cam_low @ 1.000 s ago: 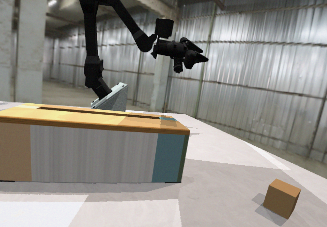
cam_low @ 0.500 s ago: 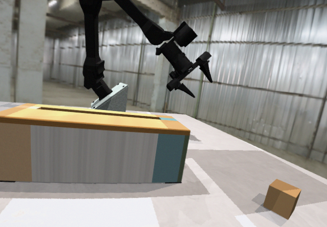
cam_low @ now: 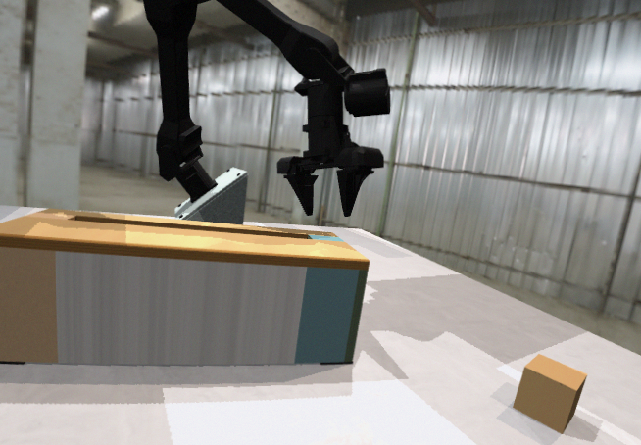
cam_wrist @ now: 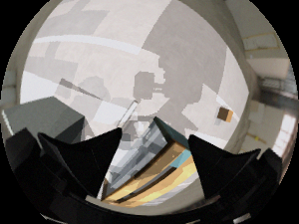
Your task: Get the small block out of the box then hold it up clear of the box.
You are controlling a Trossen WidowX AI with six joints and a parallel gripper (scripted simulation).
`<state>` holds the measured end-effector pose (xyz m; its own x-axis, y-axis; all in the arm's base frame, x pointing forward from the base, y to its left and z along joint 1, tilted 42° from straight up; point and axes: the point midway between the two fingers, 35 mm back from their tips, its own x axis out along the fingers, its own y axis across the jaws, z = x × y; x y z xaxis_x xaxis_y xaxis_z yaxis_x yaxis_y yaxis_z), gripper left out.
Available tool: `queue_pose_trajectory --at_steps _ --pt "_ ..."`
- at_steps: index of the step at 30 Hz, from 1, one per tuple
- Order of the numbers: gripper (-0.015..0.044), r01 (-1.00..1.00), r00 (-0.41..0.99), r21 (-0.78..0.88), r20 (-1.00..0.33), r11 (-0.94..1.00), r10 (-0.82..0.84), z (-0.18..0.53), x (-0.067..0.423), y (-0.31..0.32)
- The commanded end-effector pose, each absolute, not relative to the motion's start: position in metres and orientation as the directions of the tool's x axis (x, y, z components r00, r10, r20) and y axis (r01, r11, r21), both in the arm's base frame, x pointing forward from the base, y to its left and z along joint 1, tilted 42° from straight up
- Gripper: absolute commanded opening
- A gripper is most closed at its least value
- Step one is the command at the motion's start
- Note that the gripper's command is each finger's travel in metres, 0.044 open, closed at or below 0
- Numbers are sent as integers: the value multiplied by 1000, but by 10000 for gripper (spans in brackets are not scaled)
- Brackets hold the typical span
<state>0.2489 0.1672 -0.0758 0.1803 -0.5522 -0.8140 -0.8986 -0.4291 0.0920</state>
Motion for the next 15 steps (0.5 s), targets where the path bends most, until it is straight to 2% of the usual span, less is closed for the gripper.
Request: queue_pose_trajectory --at_steps 1,6,15 --pt "400 -998 57 -18 -618 -59 -784 -23 264 110" --pt "400 -991 -4 -116 -499 71 -867 8 271 84" --pt "400 -990 -6 -120 -494 75 -869 9 271 83"
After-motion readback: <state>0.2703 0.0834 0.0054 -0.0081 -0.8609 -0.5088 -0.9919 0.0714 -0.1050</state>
